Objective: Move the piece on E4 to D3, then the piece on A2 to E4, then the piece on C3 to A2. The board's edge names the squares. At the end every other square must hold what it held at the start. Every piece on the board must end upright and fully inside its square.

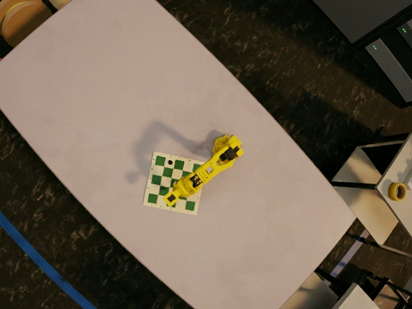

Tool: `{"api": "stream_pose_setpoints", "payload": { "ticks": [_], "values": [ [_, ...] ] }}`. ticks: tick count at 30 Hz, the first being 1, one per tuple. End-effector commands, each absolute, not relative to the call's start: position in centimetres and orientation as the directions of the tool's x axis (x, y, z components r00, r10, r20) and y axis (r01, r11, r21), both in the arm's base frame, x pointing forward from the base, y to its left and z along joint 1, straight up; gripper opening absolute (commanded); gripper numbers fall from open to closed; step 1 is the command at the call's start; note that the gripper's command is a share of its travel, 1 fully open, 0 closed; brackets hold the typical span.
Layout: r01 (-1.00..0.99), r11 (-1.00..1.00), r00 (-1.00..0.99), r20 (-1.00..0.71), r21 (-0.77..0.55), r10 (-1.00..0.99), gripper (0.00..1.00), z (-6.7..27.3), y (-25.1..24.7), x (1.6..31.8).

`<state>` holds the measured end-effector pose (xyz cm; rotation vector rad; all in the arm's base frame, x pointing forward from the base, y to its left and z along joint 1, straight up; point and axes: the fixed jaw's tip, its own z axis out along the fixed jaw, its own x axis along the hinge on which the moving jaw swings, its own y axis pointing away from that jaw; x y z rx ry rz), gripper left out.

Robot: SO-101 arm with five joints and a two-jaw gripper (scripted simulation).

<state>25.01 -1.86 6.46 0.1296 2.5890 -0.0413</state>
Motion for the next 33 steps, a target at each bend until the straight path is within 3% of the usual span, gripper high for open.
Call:
{"api": "stream_pose_setpoints", "payload": {
  "ticks": [1, 33],
  "values": [
    [0.096, 0.995, -0.849, -0.523, -0.005, 0.079, 0.0, 6.5, -1.8, 24.8],
    [0.096, 0.995, -0.849, -0.523, -0.005, 0.079, 0.0, 4.7, -1.8, 24.8]
  ]
}}
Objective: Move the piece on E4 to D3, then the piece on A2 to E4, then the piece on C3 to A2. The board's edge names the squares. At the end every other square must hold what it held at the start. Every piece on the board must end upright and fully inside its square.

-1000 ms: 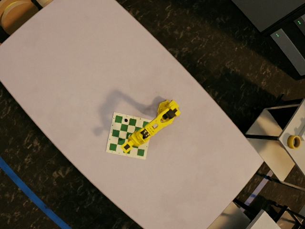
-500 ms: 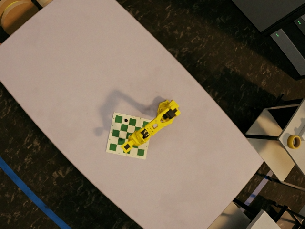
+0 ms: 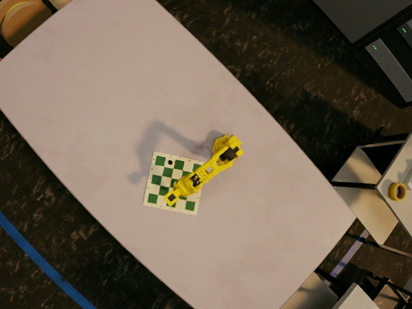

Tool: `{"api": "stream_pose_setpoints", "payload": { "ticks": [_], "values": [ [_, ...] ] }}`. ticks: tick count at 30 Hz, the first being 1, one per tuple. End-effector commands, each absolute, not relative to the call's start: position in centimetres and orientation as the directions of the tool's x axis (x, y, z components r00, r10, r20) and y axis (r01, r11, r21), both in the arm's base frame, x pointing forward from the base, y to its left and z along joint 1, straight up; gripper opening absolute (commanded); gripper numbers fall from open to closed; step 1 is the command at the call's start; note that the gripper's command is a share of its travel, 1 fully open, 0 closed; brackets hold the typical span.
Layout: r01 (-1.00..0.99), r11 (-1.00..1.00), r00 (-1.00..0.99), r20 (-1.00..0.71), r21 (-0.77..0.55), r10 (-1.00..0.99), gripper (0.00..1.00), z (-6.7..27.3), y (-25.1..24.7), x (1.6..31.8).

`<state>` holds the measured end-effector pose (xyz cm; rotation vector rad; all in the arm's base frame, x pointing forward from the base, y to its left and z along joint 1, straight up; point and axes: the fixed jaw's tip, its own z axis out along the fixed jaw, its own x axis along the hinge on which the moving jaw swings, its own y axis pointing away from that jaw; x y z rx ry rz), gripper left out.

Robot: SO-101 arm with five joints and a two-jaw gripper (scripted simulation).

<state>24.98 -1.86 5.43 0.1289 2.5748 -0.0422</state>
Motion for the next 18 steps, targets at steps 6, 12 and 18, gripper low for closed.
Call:
{"api": "stream_pose_setpoints", "payload": {
  "ticks": [6, 12, 18],
  "values": [
    [0.096, 0.995, -0.849, -0.522, -0.005, 0.079, 0.0, 4.2, -1.8, 24.8],
    [0.096, 0.995, -0.849, -0.522, -0.005, 0.079, 0.0, 3.9, -1.8, 24.8],
    [0.096, 0.995, -0.849, -0.522, -0.005, 0.079, 0.0, 3.6, -1.8, 24.8]
  ]
}}
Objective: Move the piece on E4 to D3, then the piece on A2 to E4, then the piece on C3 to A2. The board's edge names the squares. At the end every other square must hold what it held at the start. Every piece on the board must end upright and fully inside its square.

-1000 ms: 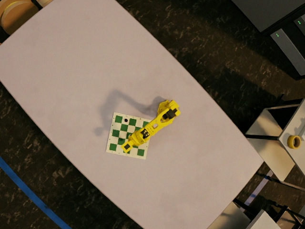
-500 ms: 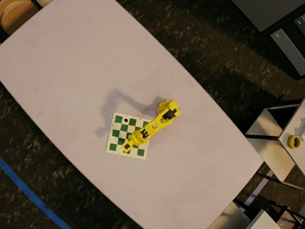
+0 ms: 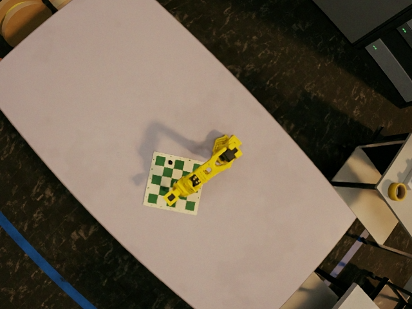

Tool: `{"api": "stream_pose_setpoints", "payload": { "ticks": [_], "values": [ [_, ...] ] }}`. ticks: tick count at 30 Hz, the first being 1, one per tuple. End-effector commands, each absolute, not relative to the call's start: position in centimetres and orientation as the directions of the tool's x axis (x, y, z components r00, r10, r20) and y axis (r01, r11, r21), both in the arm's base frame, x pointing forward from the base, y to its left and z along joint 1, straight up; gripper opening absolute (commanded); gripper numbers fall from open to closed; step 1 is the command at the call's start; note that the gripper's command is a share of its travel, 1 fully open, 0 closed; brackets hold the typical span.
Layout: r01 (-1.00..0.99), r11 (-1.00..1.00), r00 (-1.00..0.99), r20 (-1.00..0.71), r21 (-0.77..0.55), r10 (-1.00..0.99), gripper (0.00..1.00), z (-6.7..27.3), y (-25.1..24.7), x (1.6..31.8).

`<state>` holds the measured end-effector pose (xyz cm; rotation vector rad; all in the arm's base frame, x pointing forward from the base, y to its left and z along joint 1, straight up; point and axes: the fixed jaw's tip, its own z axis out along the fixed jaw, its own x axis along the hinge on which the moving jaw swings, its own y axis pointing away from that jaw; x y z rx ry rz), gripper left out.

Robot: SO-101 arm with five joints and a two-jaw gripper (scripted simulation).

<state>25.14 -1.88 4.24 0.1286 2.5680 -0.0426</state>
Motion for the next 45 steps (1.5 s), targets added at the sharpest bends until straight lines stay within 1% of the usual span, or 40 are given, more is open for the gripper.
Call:
{"api": "stream_pose_setpoints", "payload": {
  "ticks": [1, 20, 45],
  "values": [
    [0.096, 0.995, -0.849, -0.522, -0.005, 0.079, 0.0, 3.53, -1.82, 24.81],
    [0.089, 0.996, -0.85, -0.522, -0.005, 0.074, 0.0, 2.84, -1.65, 24.71],
    [0.083, 0.997, -0.85, -0.522, -0.005, 0.068, 0.0, 2.86, -1.49, 24.72]
  ]
}}
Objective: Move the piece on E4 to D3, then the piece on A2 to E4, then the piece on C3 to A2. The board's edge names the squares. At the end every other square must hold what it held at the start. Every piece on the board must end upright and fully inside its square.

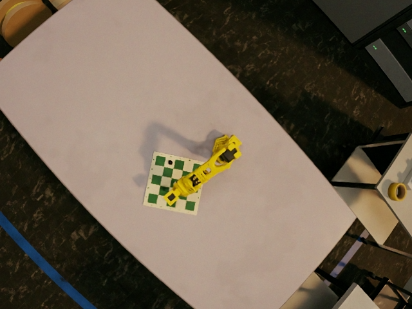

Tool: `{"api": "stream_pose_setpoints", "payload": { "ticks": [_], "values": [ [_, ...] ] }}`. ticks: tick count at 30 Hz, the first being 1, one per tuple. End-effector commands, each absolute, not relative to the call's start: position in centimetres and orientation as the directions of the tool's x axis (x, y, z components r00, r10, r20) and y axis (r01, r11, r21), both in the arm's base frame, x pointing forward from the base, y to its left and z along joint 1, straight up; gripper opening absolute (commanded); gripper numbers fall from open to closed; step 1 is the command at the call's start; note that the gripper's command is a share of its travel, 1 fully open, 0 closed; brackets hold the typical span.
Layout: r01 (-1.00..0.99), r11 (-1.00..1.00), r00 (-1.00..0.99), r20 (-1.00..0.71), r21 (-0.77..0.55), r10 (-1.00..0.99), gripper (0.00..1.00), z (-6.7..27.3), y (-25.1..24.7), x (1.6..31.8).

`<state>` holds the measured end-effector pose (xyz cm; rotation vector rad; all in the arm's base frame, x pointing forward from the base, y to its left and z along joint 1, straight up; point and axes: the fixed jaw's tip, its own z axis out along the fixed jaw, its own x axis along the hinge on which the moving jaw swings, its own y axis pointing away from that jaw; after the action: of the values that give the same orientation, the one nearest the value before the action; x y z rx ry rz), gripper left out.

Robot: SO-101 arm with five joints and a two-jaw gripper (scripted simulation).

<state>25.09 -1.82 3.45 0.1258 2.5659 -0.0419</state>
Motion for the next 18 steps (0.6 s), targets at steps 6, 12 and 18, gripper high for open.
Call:
{"api": "stream_pose_setpoints", "payload": {
  "ticks": [6, 12, 18],
  "values": [
    [0.083, 0.997, -0.85, -0.522, -0.005, 0.068, 0.0, 2.59, -1.49, 24.73],
    [0.083, 0.997, -0.85, -0.522, -0.005, 0.068, 0.0, 2.27, -1.49, 24.74],
    [0.083, 0.997, -0.85, -0.522, -0.005, 0.068, 0.0, 2.06, -1.49, 24.73]
  ]
}}
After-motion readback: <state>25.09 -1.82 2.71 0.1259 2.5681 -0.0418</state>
